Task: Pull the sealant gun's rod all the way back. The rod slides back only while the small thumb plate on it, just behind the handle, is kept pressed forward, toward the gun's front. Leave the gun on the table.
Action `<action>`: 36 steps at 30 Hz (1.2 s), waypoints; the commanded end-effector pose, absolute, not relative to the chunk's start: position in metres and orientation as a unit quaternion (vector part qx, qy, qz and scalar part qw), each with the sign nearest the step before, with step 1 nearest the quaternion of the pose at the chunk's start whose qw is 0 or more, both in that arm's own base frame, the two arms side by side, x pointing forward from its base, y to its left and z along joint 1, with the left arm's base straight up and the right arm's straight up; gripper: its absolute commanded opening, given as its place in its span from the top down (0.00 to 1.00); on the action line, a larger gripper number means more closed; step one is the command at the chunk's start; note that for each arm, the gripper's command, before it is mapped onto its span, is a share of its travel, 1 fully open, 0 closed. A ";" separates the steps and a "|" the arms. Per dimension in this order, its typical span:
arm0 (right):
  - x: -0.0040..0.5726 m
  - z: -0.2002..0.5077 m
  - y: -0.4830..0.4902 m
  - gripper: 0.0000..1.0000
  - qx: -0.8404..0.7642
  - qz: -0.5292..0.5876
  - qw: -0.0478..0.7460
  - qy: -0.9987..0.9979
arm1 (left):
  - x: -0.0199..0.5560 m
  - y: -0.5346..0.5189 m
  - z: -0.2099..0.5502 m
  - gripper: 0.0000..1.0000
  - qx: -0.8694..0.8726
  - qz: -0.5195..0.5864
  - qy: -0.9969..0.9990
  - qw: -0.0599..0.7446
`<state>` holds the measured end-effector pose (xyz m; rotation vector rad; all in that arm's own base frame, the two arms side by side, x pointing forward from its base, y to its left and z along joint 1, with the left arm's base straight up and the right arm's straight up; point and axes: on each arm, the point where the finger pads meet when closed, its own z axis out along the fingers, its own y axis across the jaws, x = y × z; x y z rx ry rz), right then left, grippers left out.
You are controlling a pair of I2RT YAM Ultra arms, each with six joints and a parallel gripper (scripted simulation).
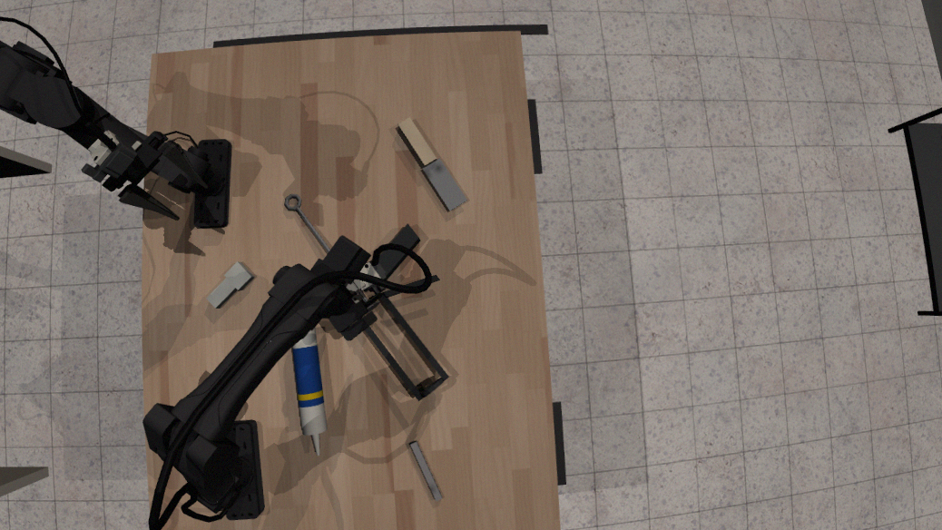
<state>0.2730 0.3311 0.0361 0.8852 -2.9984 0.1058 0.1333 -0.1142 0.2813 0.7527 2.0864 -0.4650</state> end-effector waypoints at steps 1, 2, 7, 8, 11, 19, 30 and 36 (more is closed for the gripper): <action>0.287 0.039 0.340 0.00 0.284 0.025 -0.017 -0.958 | 0.126 -0.112 0.293 0.34 0.308 -0.185 0.826 0.434; 0.288 0.037 0.340 0.00 0.284 0.025 -0.017 -0.958 | 0.126 -0.112 0.293 0.34 0.308 -0.185 0.826 0.434; 0.285 0.026 0.337 0.00 0.284 0.030 -0.010 -0.958 | 0.126 -0.112 0.293 0.34 0.308 -0.185 0.826 0.434; 0.285 0.027 0.336 0.00 0.284 0.029 -0.011 -0.958 | 0.126 -0.112 0.293 0.34 0.308 -0.185 0.826 0.434; 0.285 0.025 0.336 0.00 0.284 0.029 -0.011 -0.958 | 0.130 -0.113 0.290 0.34 0.306 -0.183 0.829 0.431; 0.285 0.009 0.334 0.00 0.284 0.032 -0.007 -0.958 | 0.130 -0.113 0.290 0.34 0.306 -0.183 0.829 0.431; 0.282 0.013 0.337 0.39 0.284 0.026 -0.012 -0.958 | 0.130 -0.113 0.290 0.34 0.306 -0.183 0.829 0.431; 0.280 0.015 0.339 0.57 0.282 0.023 -0.013 -0.959 | 0.130 -0.113 0.290 0.34 0.306 -0.183 0.829 0.431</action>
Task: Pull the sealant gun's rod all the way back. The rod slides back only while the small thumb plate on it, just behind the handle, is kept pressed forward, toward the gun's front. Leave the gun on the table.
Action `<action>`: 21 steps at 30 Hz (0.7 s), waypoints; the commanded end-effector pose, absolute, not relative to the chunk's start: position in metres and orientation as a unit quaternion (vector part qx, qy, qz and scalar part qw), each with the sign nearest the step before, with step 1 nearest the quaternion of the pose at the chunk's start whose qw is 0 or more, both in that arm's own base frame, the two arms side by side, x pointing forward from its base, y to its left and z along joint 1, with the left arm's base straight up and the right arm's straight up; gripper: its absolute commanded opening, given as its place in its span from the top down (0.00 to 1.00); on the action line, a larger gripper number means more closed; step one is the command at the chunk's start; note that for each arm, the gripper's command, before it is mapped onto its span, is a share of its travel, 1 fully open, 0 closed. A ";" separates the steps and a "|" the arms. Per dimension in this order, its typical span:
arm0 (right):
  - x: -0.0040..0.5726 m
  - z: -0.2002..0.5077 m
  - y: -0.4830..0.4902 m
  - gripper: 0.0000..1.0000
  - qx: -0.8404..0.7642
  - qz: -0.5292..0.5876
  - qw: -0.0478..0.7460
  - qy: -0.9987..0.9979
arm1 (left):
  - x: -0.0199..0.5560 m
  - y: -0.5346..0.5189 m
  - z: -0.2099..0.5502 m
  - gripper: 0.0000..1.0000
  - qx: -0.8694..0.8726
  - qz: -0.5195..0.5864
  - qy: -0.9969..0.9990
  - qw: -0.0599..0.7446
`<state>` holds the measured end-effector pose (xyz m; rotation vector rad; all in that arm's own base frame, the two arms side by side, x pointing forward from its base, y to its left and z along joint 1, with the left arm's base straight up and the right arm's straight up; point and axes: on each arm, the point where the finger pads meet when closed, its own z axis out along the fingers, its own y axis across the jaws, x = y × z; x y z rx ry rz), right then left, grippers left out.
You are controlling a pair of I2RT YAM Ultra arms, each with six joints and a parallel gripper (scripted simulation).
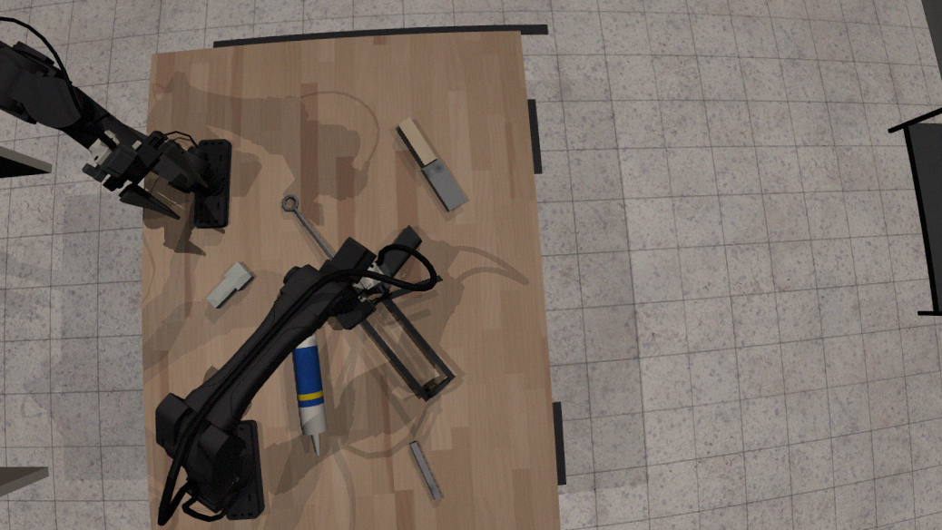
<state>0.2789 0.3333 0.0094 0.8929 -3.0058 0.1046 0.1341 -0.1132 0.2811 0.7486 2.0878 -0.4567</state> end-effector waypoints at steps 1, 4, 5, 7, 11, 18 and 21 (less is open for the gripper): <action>0.280 0.015 0.339 0.48 0.282 0.023 -0.013 -0.959 | 0.130 -0.113 0.290 0.34 0.306 -0.183 0.829 0.431; 0.280 0.015 0.337 0.48 0.285 0.028 -0.006 -0.958 | 0.130 -0.113 0.290 0.34 0.306 -0.183 0.829 0.431; 0.280 0.015 0.337 0.48 0.285 0.028 -0.006 -0.958 | 0.130 -0.113 0.290 0.34 0.306 -0.183 0.829 0.431; 0.280 0.015 0.337 0.26 0.285 0.028 -0.006 -0.958 | 0.130 -0.113 0.290 0.34 0.306 -0.183 0.829 0.431; 0.285 0.026 0.336 0.22 0.284 0.026 -0.015 -0.958 | 0.130 -0.113 0.290 0.34 0.306 -0.183 0.829 0.431; 0.288 0.039 0.339 0.22 0.286 0.018 -0.028 -0.958 | 0.130 -0.113 0.290 0.34 0.306 -0.183 0.829 0.431; 0.286 0.044 0.341 0.22 0.290 0.016 -0.030 -0.956 | 0.130 -0.113 0.290 0.34 0.306 -0.183 0.829 0.431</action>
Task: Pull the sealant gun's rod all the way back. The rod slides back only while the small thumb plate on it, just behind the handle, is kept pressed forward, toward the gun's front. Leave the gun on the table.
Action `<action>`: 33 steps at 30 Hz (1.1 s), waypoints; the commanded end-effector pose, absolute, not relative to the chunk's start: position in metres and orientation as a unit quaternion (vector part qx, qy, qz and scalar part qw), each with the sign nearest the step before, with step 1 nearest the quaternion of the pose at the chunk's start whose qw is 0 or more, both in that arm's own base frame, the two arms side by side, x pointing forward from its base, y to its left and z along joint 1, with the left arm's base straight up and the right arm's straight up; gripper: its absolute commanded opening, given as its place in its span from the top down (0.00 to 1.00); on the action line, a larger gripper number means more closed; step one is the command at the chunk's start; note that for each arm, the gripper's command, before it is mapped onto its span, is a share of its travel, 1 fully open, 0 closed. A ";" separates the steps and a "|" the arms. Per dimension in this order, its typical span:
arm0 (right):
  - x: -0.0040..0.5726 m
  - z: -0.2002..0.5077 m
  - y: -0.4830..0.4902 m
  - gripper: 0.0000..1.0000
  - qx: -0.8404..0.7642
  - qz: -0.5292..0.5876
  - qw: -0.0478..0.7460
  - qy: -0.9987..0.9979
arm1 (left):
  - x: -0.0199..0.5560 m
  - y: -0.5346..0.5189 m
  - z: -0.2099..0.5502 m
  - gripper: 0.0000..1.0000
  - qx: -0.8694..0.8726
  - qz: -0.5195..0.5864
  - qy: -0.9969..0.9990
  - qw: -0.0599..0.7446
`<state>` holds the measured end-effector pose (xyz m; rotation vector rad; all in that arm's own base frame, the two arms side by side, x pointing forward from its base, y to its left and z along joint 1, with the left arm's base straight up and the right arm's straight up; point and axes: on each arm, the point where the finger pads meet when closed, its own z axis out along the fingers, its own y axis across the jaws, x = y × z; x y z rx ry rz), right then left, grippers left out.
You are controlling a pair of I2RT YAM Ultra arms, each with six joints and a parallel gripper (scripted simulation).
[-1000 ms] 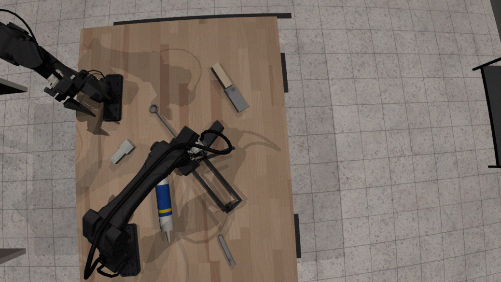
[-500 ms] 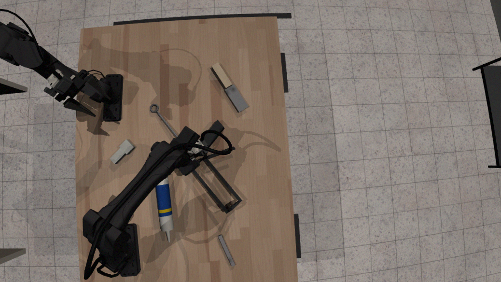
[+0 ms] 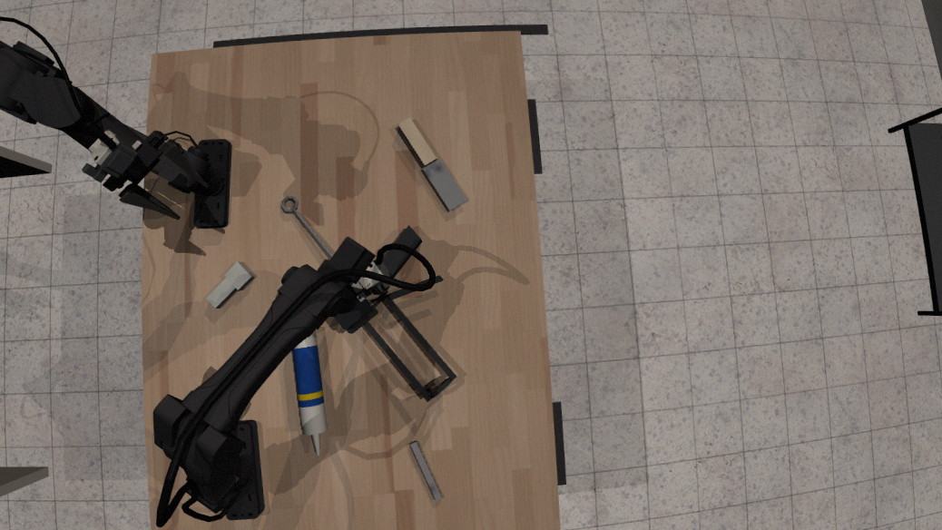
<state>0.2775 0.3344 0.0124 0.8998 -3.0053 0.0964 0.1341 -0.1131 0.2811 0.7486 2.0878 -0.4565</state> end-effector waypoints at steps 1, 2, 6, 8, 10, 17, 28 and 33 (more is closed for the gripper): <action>0.285 0.047 0.341 0.22 0.289 0.016 -0.030 -0.957 | 0.130 -0.113 0.290 0.34 0.306 -0.183 0.829 0.431; 0.285 0.049 0.341 0.22 0.287 0.016 -0.030 -0.957 | 0.130 -0.113 0.290 0.34 0.306 -0.183 0.829 0.431; 0.285 0.055 0.341 0.22 0.287 0.016 -0.030 -0.957 | 0.130 -0.113 0.290 0.34 0.306 -0.183 0.829 0.431; 0.284 0.057 0.342 0.22 0.287 0.016 -0.030 -0.957 | 0.130 -0.113 0.290 0.34 0.306 -0.183 0.829 0.431; 0.279 0.057 0.347 0.22 0.287 0.019 -0.027 -0.957 | 0.130 -0.113 0.290 0.34 0.306 -0.183 0.829 0.431; 0.291 0.073 0.357 0.00 0.301 0.001 -0.060 -0.952 | 0.130 -0.113 0.290 0.34 0.306 -0.183 0.829 0.431; 0.306 0.088 0.339 0.00 0.345 -0.034 -0.158 -0.925 | 0.130 -0.113 0.290 0.34 0.306 -0.183 0.829 0.431; 0.304 0.097 0.323 0.00 0.365 -0.055 -0.196 -0.908 | 0.130 -0.113 0.290 0.34 0.306 -0.183 0.829 0.431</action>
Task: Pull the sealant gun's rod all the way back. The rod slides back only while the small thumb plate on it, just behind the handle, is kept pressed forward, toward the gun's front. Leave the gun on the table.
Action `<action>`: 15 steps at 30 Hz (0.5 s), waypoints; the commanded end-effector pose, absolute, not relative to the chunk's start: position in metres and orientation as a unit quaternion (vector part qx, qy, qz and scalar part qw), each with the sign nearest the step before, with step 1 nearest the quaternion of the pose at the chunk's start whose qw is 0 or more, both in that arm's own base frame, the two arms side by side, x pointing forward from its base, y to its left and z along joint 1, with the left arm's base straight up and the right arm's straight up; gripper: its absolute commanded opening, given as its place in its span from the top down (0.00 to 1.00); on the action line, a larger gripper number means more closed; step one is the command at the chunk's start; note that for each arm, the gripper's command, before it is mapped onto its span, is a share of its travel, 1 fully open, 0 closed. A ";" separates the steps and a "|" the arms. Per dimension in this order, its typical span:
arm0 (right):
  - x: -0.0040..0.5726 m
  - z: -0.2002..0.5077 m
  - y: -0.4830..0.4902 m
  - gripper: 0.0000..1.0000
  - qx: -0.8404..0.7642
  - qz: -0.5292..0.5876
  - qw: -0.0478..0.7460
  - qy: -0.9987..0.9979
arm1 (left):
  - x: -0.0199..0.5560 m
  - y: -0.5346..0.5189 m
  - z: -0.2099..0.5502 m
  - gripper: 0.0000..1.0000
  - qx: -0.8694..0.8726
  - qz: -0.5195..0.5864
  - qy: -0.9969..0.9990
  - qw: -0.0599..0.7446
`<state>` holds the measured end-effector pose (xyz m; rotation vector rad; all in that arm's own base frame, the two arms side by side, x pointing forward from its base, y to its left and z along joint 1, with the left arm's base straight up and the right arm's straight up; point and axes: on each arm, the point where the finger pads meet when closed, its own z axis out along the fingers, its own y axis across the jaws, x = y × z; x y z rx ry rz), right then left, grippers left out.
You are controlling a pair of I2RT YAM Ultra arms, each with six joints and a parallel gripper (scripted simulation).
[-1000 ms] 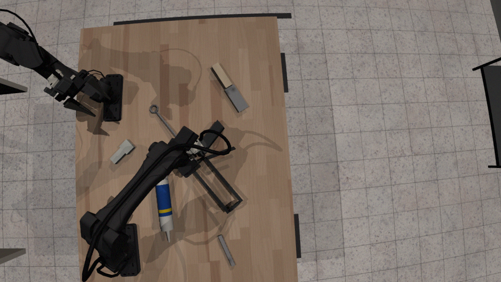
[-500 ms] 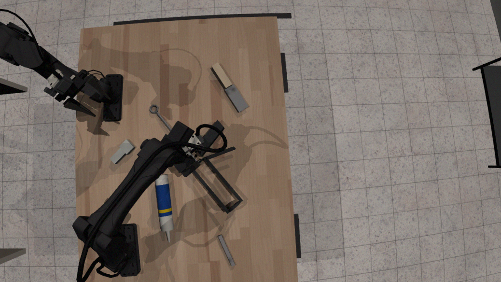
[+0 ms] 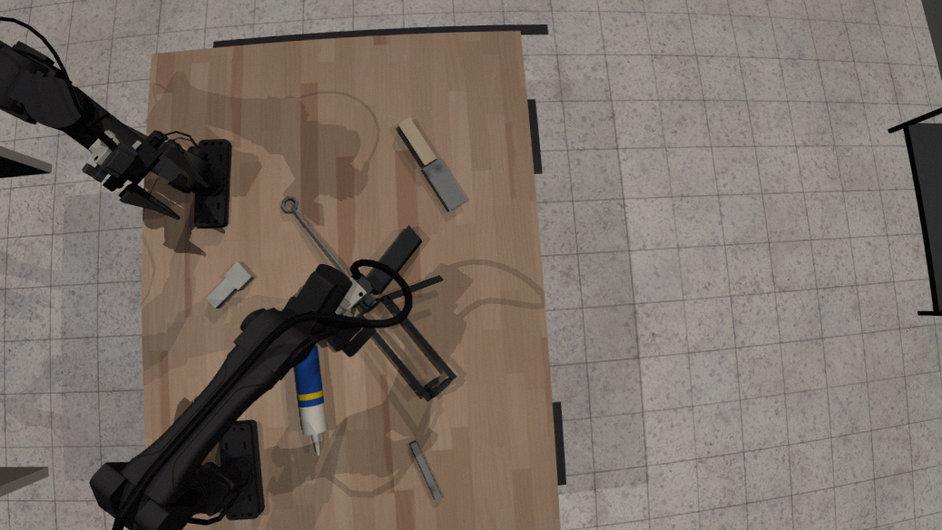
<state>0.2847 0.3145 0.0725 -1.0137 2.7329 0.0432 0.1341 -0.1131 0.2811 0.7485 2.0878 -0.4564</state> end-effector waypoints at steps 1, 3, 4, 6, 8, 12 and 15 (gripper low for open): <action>0.304 0.098 0.319 0.00 -0.369 0.058 0.204 0.905 | 0.130 -0.113 0.290 0.34 0.306 -0.183 0.829 0.431; 0.304 0.100 0.313 0.00 -0.374 0.062 0.216 0.900 | 0.130 -0.113 0.290 0.34 0.306 -0.183 0.829 0.431; 0.304 0.101 0.310 0.00 -0.375 0.063 0.220 0.898 | 0.130 -0.113 0.290 0.34 0.306 -0.183 0.829 0.431; 0.304 0.101 0.310 0.00 -0.375 0.063 0.220 0.898 | 0.130 -0.113 0.290 0.34 0.306 -0.183 0.829 0.431; 0.303 0.102 0.304 0.00 -0.378 0.066 0.229 0.895 | 0.130 -0.113 0.290 0.34 0.306 -0.183 0.829 0.431; 0.302 0.102 0.297 0.00 -0.380 0.067 0.235 0.892 | 0.130 -0.113 0.290 0.34 0.306 -0.183 0.829 0.431; 0.298 0.099 0.291 0.00 -0.375 0.064 0.226 0.897 | 0.130 -0.113 0.290 0.34 0.306 -0.183 0.829 0.431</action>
